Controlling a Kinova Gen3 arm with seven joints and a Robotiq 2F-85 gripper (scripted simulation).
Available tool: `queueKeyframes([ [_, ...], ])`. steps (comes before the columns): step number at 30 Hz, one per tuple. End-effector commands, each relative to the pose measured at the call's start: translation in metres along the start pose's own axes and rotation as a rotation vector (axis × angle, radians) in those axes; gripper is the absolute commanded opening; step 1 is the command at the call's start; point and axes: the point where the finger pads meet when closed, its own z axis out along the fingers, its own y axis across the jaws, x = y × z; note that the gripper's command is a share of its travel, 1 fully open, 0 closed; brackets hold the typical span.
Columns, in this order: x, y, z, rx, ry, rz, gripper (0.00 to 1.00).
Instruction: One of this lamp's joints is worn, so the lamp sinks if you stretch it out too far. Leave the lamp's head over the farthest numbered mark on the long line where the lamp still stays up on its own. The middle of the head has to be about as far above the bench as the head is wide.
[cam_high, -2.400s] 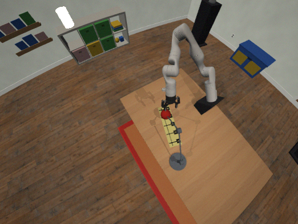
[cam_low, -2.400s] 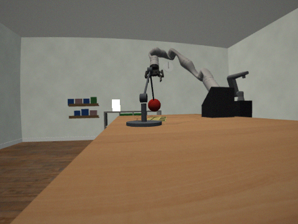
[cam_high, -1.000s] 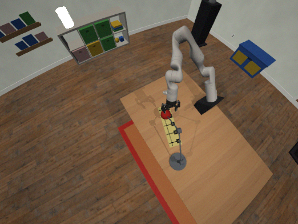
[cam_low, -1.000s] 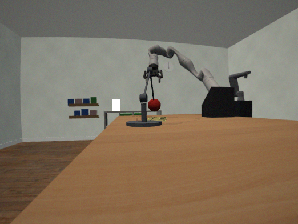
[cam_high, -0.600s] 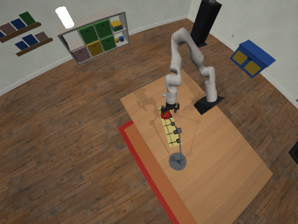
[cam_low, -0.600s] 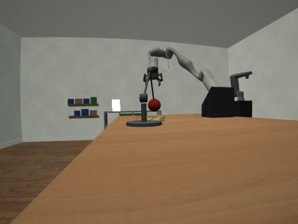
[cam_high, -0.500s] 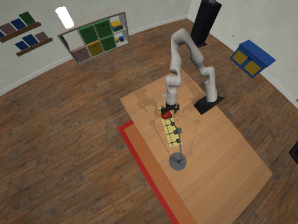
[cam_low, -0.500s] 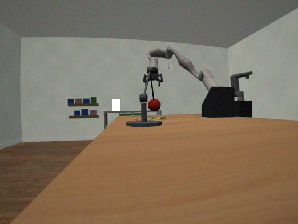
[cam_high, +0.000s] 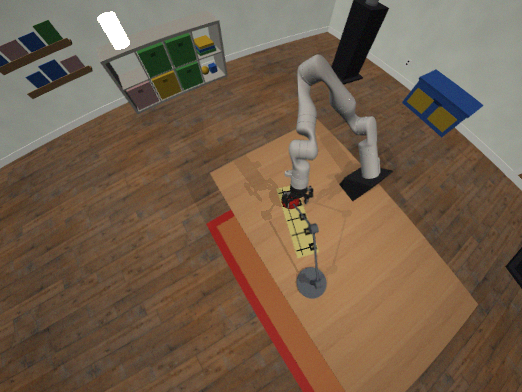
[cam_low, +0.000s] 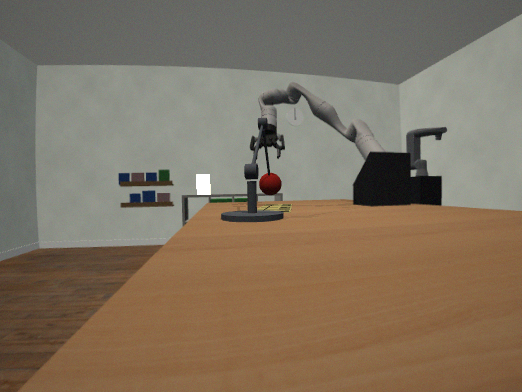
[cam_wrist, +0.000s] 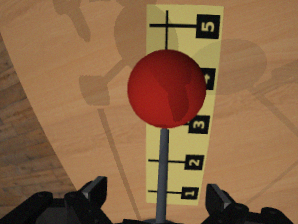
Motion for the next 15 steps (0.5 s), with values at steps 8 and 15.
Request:
queueKeyframes([
  [8,-0.002,0.002,0.026,-0.003,0.002,-0.004,1.0],
  [15,-0.002,0.003,0.03,-0.006,0.003,-0.005,1.0],
])
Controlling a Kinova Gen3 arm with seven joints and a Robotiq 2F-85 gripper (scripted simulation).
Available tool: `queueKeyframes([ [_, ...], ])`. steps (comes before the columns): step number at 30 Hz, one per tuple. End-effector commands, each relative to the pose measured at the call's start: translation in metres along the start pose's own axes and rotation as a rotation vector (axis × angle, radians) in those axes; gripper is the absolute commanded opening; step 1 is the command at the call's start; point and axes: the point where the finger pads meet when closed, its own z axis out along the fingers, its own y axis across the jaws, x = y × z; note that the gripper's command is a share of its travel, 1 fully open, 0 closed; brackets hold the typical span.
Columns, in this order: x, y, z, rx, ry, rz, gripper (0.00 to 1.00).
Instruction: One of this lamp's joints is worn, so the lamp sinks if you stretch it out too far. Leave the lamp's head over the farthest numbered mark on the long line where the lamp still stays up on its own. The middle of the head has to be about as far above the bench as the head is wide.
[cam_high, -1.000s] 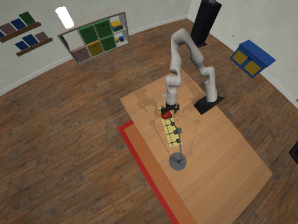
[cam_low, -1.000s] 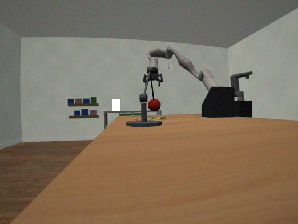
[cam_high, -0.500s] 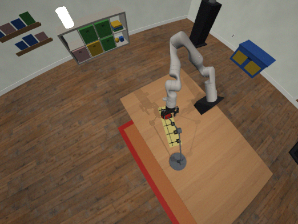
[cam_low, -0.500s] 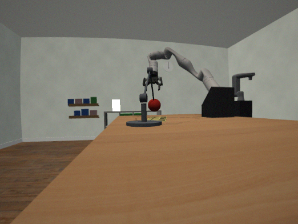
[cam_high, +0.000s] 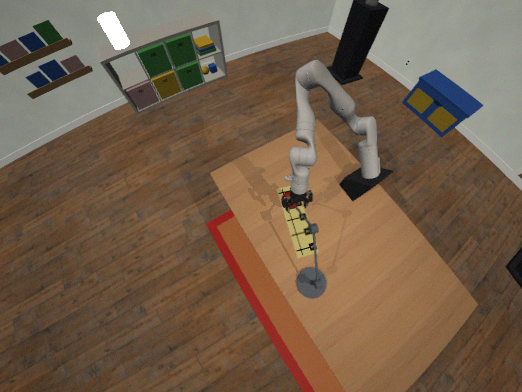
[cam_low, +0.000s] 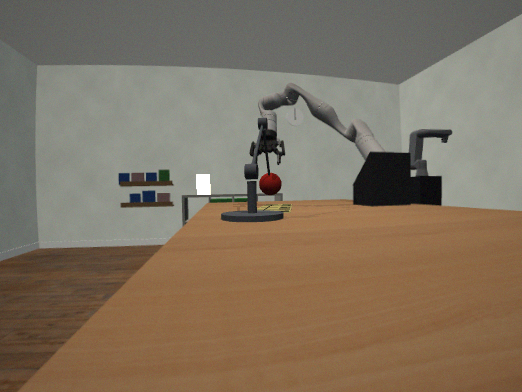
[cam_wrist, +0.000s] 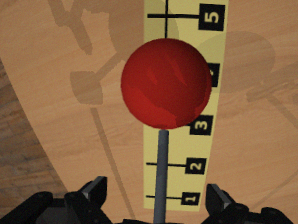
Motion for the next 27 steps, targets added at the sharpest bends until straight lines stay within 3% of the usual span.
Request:
queueKeyframes([
  [1,-0.0007,0.0014,0.002,-0.003,0.001,-0.002,1.0],
  [13,-0.0002,0.0044,0.0072,-0.012,0.005,-0.004,1.0],
  [14,-0.0002,0.0043,0.0071,-0.012,0.005,-0.004,0.0],
  [27,-0.0002,0.0038,0.0063,-0.01,0.005,-0.004,0.0],
])
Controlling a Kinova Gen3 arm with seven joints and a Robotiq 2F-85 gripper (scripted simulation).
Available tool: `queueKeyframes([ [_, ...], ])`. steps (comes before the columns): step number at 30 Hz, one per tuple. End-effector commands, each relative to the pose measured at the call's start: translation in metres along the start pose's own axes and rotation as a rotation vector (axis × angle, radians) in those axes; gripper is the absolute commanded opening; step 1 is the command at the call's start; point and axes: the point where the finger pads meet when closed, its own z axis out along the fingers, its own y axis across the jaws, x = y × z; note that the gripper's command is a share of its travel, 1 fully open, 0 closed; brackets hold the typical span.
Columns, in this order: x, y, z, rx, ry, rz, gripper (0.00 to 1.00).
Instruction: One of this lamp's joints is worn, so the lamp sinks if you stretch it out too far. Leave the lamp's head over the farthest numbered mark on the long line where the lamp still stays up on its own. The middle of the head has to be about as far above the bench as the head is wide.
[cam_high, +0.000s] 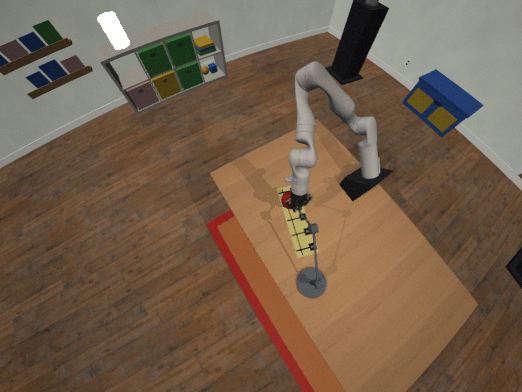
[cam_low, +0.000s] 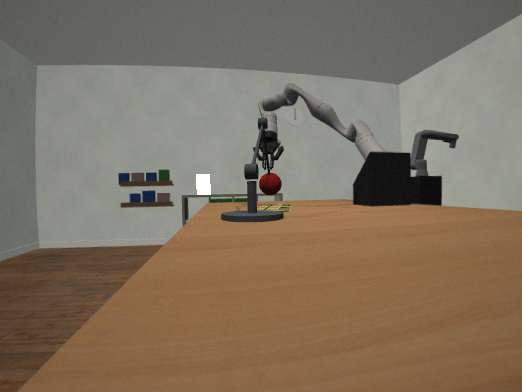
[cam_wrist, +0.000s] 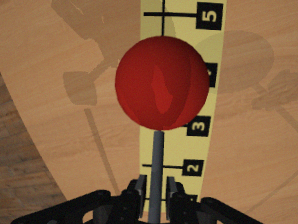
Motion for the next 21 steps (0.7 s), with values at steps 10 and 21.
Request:
queueKeyframes([
  [10,-0.0007,-0.0005,-0.001,0.002,-0.001,0.0,0.0],
  [21,0.0022,-0.0005,-0.0011,0.002,-0.001,-0.001,0.0],
])
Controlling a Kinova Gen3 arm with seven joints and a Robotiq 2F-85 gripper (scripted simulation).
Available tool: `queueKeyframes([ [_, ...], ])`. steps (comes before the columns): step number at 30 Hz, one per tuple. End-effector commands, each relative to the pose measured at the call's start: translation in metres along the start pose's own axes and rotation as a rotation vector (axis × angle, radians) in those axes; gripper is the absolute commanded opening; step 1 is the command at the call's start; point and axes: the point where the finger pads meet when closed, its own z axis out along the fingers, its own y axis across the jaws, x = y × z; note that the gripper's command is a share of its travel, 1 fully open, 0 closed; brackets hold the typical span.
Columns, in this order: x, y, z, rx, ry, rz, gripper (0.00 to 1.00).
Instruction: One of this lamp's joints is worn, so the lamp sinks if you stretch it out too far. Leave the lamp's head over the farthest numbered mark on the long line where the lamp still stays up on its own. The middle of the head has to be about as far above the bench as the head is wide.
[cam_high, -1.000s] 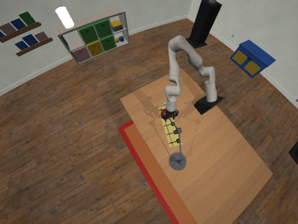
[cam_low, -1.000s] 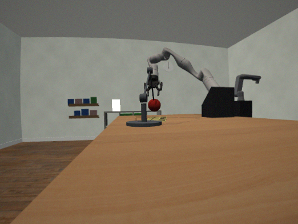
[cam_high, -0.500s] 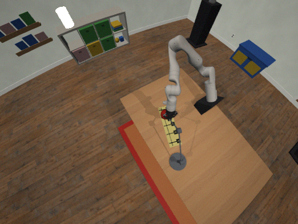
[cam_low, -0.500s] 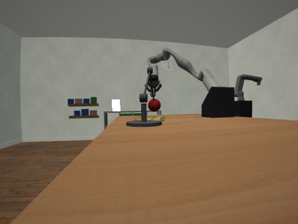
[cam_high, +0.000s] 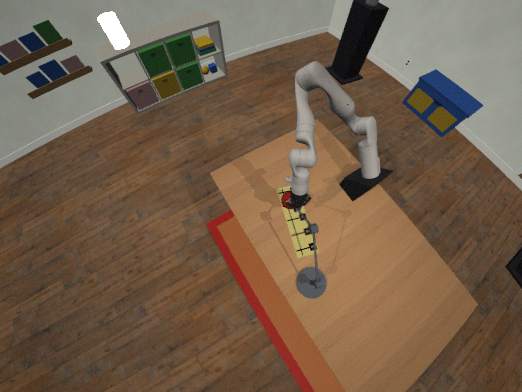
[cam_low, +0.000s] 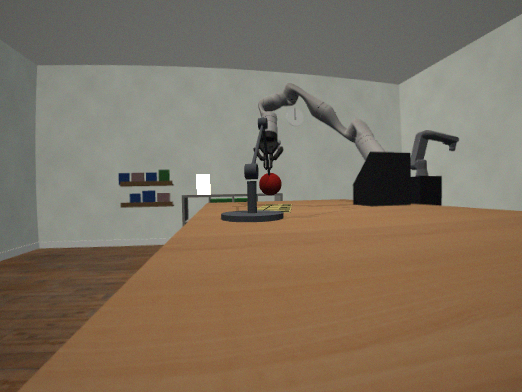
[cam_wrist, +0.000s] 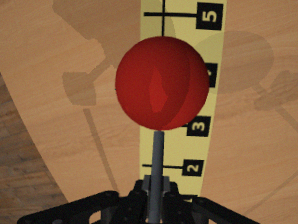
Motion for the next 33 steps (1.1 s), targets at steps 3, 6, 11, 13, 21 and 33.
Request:
queueKeyframes([
  [3,0.011,-0.001,-0.001,0.001,-0.001,0.0,0.0],
  [6,0.019,-0.001,-0.002,0.001,-0.001,-0.001,0.0],
  [11,0.033,-0.001,-0.002,0.0,0.0,-0.001,0.0],
  [13,0.039,-0.001,-0.003,0.0,0.0,-0.002,0.0],
  [21,0.054,-0.001,-0.003,-0.001,0.0,-0.003,0.0],
  [33,0.077,-0.002,-0.002,-0.001,0.0,-0.004,0.0],
])
